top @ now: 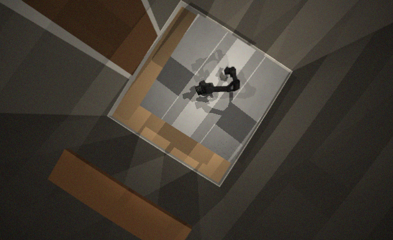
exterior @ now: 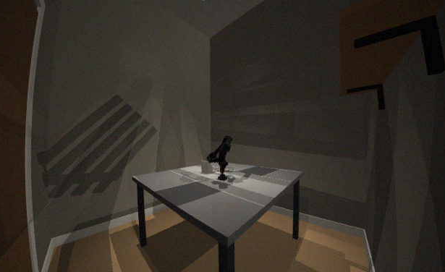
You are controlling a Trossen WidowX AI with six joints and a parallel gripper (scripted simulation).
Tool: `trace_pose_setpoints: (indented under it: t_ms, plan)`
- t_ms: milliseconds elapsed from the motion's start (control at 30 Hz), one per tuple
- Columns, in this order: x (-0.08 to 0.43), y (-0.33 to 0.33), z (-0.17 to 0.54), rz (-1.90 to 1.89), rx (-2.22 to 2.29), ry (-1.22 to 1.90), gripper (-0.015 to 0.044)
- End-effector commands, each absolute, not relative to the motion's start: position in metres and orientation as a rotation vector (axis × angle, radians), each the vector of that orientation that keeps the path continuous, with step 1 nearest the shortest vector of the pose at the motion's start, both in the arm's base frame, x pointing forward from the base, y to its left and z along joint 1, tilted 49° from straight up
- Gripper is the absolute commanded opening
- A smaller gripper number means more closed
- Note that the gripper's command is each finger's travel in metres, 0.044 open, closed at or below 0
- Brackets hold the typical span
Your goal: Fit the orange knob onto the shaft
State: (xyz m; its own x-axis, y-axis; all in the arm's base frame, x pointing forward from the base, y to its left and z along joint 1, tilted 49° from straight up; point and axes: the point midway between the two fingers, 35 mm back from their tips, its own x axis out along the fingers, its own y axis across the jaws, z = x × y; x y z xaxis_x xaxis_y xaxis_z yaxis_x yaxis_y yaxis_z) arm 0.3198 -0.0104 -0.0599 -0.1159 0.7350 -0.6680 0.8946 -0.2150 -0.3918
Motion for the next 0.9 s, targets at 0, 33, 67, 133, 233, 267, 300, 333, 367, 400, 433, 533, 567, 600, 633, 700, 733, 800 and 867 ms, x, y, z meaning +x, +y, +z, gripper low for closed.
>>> trace_pose_setpoints:
  t_ms: [0, 33, 67, 133, 233, 267, 300, 333, 367, 400, 433, 533, 567, 600, 633, 700, 733, 800, 867]
  plan:
    - [0.3205, -0.0105, -0.0597, -1.237, 1.953, 1.831, 0.0]
    - [0.3205, -0.0105, -0.0597, -1.237, 1.953, 1.831, 0.0]
    - [0.3205, -0.0105, -0.0597, -1.237, 1.953, 1.831, 0.0]
    - [0.3206, -0.0124, -0.0583, -1.237, 1.953, 1.831, 0.0]
    - [0.3216, -0.0136, -0.0564, -1.237, 1.953, 1.831, 0.0]
    - [0.322, -0.0139, -0.0558, -1.237, 1.953, 1.831, 0.0]
    - [0.3221, -0.014, -0.0556, -1.25, 1.959, 1.828, 0.0]
    - [0.3223, -0.0141, -0.0552, -1.268, 1.967, 1.824, 0.0]
    - [0.3227, -0.014, -0.0547, -1.288, 1.976, 1.819, 0.0]
    - [0.3234, -0.0139, -0.0545, -1.297, 1.98, 1.817, 0.0]
    - [0.3238, -0.0138, -0.0544, -1.297, 1.98, 1.817, 0.0]
    - [0.3255, -0.0132, -0.0546, -1.297, 1.98, 1.817, 0.0]
    - [0.3262, -0.013, -0.055, -1.297, 1.98, 1.817, 0.0]
    - [0.3266, -0.0127, -0.0554, -1.297, 1.98, 1.817, 0.0]
    - [0.3265, -0.0124, -0.0558, -1.297, 1.98, 1.817, 0.0]
    - [0.3261, -0.0112, -0.057, -1.297, 1.98, 1.817, 0.0]
    - [0.3261, -0.0109, -0.0573, -1.297, 1.98, 1.817, 0.0]
    - [0.3261, -0.0101, -0.058, -1.297, 1.98, 1.817, 0.0]
    - [0.3259, -0.0094, -0.0588, -1.297, 1.98, 1.817, 0.0]
